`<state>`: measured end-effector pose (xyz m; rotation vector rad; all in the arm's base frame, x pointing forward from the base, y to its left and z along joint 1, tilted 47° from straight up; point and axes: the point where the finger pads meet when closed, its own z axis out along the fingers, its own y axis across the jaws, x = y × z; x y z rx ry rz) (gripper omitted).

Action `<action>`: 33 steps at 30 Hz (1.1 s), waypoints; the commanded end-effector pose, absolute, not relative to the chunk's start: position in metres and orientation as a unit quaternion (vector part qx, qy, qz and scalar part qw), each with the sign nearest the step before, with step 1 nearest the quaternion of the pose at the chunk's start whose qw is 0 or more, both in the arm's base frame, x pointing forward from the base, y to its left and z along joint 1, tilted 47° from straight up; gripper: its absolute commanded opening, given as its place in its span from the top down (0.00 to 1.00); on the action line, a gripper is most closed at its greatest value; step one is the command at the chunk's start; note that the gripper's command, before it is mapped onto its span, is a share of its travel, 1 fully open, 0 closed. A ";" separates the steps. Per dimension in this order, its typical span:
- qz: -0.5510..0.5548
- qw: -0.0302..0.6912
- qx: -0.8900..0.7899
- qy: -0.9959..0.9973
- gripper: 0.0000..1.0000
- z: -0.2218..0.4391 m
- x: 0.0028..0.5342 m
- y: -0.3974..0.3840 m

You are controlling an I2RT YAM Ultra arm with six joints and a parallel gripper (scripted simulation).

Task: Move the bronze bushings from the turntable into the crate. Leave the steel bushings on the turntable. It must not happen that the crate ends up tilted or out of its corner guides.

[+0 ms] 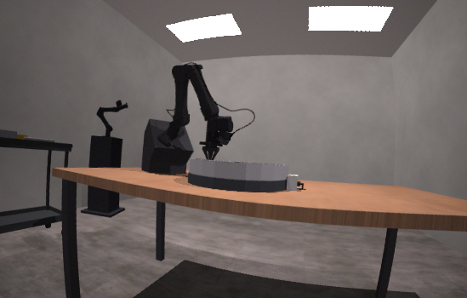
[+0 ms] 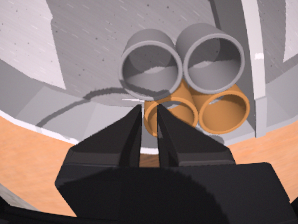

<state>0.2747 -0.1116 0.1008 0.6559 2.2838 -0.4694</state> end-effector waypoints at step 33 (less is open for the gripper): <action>-0.185 0.362 0.255 0.877 1.00 0.104 0.274 -0.114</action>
